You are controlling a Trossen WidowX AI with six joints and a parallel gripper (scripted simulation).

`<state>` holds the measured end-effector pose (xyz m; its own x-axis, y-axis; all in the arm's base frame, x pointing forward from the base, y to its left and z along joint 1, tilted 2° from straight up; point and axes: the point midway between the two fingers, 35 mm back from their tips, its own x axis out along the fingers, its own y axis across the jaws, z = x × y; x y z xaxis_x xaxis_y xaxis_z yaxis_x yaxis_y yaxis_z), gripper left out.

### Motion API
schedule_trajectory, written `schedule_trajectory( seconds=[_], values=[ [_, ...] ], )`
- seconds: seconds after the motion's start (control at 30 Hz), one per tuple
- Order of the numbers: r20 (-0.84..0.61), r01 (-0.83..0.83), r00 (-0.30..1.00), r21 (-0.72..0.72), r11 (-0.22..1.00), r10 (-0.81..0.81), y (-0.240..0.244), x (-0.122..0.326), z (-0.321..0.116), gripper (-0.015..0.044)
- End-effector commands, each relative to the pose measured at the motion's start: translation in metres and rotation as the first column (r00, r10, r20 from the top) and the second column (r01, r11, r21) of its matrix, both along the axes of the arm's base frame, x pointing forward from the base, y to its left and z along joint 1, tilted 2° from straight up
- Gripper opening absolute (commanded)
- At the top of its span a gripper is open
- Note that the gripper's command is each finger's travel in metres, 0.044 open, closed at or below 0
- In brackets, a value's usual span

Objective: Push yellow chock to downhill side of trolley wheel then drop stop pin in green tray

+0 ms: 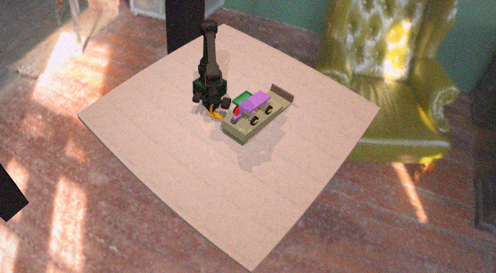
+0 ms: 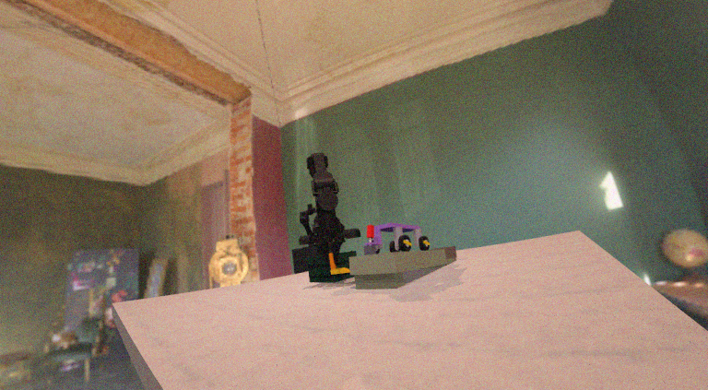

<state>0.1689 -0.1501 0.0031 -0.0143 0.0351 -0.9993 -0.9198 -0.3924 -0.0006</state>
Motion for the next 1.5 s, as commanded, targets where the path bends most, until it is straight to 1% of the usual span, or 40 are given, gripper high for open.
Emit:
schedule_trajectory(
  seconds=[0.0,1.03,1.27,1.37,1.47],
  values=[
    [0.011,0.001,1.0,-0.015,1.0,-0.001,-0.002,0.001,0.016,0.0],
    [0.012,0.001,1.0,-0.016,1.0,-0.001,-0.009,0.007,0.103,0.0],
    [0.012,0.001,1.0,-0.016,1.0,-0.001,-0.01,0.007,0.106,0.0],
    [0.011,0.044,0.999,-0.016,0.999,-0.044,-0.01,0.007,0.106,0.0],
    [0.009,0.143,0.99,-0.016,0.99,-0.143,-0.01,0.007,0.106,0.0]
  ],
)
